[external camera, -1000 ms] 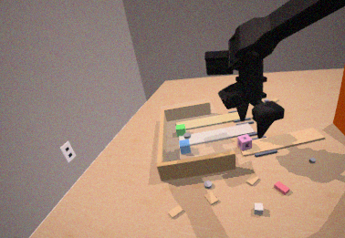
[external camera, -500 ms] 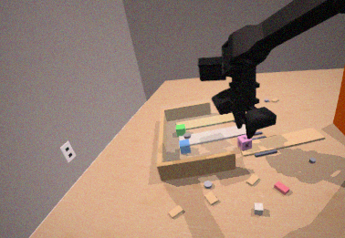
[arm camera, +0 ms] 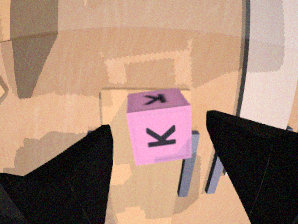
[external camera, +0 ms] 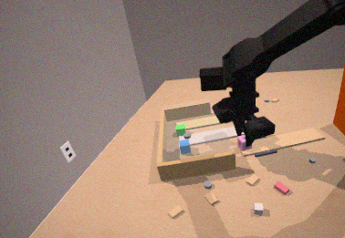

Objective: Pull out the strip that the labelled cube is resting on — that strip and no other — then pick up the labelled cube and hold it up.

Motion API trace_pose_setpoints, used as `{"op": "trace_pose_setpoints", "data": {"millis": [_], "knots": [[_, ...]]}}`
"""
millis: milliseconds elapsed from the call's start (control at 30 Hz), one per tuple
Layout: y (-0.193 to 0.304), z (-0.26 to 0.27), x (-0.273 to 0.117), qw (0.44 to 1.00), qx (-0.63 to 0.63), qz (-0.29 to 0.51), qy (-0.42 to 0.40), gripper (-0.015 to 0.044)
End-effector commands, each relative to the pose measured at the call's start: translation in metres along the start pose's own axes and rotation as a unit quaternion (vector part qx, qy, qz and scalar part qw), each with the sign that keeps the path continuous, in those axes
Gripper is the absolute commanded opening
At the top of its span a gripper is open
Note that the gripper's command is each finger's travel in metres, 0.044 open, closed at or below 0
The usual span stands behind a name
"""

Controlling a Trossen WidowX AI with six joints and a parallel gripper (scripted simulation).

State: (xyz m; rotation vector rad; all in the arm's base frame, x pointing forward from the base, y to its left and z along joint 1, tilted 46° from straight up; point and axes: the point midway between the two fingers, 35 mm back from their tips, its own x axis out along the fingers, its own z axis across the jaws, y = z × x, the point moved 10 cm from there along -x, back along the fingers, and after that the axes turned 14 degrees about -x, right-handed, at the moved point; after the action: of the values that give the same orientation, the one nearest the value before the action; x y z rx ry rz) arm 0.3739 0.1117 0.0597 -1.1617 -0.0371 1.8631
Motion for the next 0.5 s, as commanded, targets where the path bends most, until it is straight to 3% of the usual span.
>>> {"op": "trace_pose_setpoints", "data": {"millis": [0, 333, 467], "knots": [[0.002, 0.000, 0.007, 1.000, 0.006, 0.001, -0.003, 0.0250], [0.003, 0.000, 0.018, 1.000, 0.006, 0.000, -0.004, 0.0250], [0.001, 0.001, 0.016, 1.000, 0.001, 0.001, -0.002, 0.0145]]}}
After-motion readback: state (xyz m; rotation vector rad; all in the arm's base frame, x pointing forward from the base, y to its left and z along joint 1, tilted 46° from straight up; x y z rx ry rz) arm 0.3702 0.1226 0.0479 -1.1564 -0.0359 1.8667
